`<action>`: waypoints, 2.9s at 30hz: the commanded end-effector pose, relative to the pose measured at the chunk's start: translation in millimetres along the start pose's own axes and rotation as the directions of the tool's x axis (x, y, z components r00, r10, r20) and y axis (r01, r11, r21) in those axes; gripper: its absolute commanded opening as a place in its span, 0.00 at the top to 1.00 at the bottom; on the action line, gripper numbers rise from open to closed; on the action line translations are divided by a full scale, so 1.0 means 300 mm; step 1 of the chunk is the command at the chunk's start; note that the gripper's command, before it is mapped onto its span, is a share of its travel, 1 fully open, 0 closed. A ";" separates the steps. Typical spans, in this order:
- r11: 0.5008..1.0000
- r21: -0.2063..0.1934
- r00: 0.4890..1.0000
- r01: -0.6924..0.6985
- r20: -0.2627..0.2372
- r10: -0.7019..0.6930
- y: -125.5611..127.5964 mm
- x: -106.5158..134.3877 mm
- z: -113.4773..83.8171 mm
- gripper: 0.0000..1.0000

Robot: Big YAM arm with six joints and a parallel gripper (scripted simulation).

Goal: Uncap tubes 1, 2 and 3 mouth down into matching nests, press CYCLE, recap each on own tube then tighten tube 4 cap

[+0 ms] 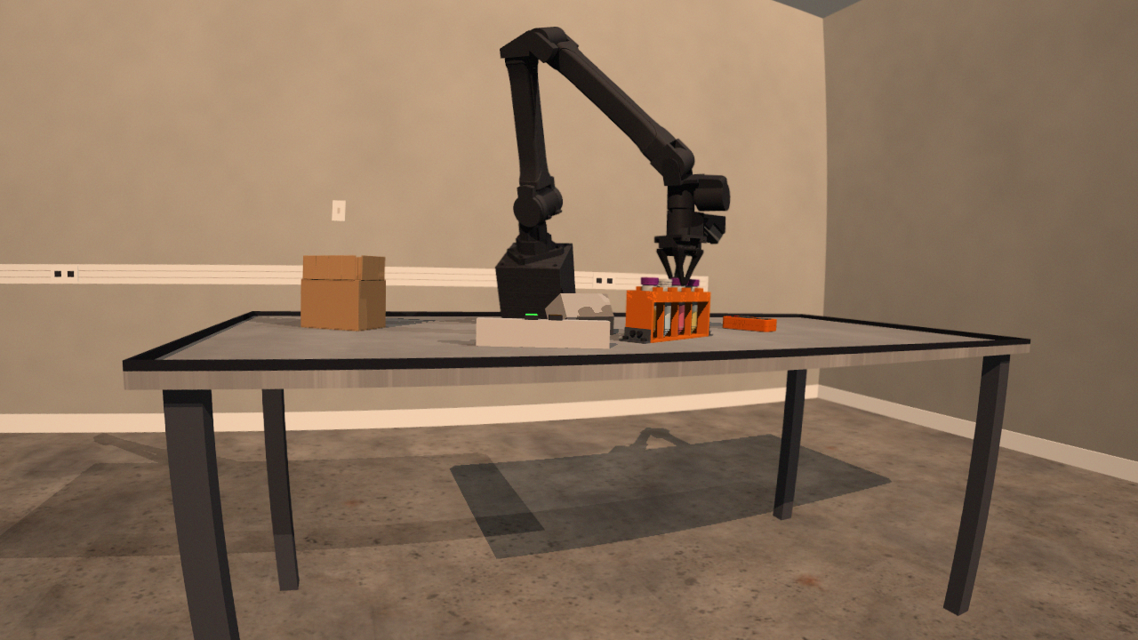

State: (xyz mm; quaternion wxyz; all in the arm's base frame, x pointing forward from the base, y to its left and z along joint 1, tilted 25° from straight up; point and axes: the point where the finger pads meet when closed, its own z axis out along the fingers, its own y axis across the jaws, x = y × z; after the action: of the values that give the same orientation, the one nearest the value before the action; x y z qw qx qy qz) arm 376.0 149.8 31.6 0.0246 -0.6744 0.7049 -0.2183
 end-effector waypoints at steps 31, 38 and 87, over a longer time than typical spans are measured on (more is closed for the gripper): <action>0.233 -0.010 0.233 -0.972 0.011 0.972 -0.021 -0.034 -0.016 1.00; -0.109 -0.012 -0.109 -0.994 0.005 0.994 -0.016 -0.036 -0.015 1.00; -0.452 -0.020 -0.452 -0.892 0.009 0.892 -0.032 -0.018 -0.018 0.51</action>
State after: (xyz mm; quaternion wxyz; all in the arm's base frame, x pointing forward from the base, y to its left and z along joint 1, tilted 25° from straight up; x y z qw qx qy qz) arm 376.2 149.7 30.8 0.1949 0.2166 0.9515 -0.0988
